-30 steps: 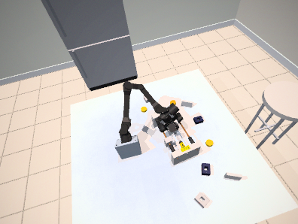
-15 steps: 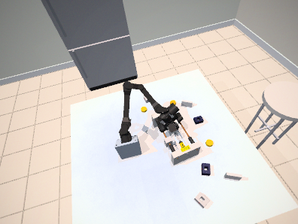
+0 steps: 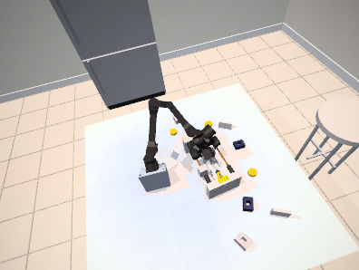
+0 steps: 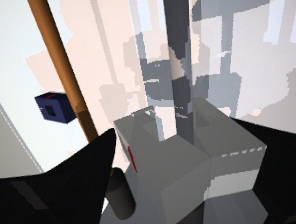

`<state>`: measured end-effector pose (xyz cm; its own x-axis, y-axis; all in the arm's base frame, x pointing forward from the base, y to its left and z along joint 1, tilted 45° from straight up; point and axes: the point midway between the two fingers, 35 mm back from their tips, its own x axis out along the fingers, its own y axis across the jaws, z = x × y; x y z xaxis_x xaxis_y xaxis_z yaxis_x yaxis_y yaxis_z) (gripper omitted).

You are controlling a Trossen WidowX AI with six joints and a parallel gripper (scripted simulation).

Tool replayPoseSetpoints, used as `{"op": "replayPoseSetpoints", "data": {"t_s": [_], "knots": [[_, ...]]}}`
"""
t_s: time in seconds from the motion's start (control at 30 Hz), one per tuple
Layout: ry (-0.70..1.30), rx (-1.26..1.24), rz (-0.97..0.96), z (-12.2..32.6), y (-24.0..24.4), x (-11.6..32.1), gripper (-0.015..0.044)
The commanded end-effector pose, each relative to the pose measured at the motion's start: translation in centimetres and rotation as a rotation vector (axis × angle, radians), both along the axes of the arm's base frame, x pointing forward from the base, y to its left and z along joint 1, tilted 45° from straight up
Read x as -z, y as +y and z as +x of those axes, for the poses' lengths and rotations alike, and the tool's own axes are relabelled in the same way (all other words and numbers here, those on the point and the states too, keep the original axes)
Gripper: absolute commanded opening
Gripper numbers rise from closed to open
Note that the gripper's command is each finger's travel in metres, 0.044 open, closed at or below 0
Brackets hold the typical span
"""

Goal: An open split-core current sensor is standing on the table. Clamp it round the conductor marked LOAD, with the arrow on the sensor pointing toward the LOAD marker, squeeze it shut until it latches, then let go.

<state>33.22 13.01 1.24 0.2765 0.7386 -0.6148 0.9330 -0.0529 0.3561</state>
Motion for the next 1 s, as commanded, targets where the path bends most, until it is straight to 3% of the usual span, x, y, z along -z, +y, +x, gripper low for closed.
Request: {"op": "replayPoseSetpoints", "data": {"t_s": [0.0, 0.5, 0.87, 0.97], "knots": [[-0.012, 0.0, 0.0, 0.19, -0.03, -0.11, 0.0385], [-0.012, 0.0, 0.0, 0.19, -0.03, -0.11, 0.0285], [-0.012, 0.0, 0.0, 0.19, -0.03, -0.11, 0.0], [-0.012, 0.0, 0.0, 0.19, -0.03, -0.11, 0.0]]}}
